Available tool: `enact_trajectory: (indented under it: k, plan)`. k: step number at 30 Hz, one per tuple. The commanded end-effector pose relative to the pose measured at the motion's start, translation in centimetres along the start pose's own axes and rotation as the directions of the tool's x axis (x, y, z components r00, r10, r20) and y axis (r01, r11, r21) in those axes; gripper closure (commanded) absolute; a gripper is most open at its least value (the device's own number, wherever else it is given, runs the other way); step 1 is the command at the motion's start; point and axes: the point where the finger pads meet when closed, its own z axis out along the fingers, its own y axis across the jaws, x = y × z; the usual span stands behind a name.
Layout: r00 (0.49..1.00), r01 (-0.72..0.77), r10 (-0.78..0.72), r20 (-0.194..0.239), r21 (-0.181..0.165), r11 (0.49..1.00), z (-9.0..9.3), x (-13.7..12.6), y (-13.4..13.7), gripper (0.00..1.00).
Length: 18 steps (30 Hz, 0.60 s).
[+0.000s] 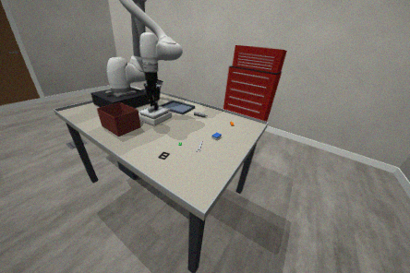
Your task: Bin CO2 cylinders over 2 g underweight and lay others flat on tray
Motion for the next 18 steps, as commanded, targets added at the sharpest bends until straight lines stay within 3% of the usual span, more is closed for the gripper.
enact_trajectory:
  k: [1,7,9,18]
  plan:
    - [1.0,0.004,-0.004,-0.001,-0.002,1.0,-1.6,-0.1,0.2,0.9]
    - [1.0,0.004,-0.004,-0.002,-0.002,1.0,-5.2,0.0,0.2,0.9]
    - [1.0,0.004,-0.004,-0.002,-0.002,1.0,-5.2,0.0,0.2,0.9]
    - [1.0,0.004,-0.004,-0.003,-0.002,1.0,-10.0,0.0,0.1,0.9]
